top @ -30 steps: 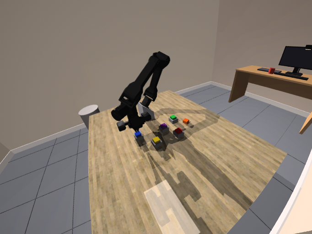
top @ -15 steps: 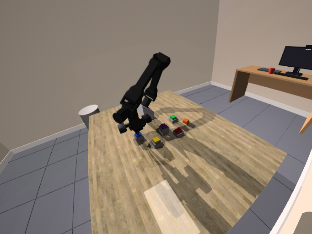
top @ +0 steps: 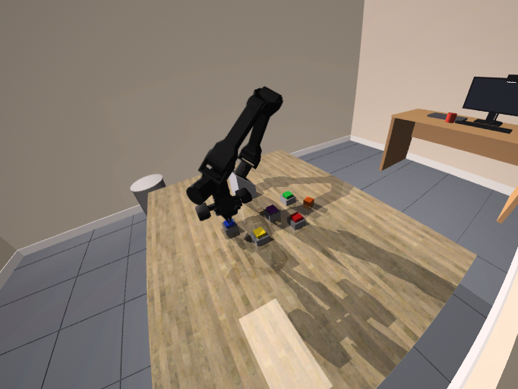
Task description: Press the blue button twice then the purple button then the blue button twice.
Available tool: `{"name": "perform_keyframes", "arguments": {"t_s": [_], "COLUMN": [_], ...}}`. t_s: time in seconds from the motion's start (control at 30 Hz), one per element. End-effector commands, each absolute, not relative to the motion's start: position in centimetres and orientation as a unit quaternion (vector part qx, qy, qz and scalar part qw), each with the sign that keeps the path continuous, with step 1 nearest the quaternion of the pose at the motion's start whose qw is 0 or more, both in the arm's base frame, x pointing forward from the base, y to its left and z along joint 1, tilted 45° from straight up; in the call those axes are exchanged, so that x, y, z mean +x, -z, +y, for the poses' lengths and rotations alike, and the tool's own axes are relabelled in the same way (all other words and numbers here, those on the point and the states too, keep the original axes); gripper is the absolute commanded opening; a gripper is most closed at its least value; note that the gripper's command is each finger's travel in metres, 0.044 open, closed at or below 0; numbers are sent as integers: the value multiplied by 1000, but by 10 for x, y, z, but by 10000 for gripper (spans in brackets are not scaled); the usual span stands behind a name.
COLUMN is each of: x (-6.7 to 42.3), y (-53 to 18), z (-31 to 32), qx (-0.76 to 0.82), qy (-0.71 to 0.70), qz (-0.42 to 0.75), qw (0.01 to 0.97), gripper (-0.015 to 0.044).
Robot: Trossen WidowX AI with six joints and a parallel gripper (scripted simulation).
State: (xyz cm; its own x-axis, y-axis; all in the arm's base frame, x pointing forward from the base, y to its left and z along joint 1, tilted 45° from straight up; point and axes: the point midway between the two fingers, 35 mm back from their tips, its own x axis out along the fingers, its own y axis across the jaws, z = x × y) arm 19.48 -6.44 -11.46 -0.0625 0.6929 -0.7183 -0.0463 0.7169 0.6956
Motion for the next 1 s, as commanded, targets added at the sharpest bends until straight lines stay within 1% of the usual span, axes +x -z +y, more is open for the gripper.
{"name": "perform_keyframes", "arguments": {"t_s": [0.0, 0.97], "x": [198, 196], "y": [98, 119], "z": [-83, -62], "qx": [239, 239], "qy": [-285, -285], "qz": [667, 667], "qw": [645, 645], "gripper": [20, 20]}}
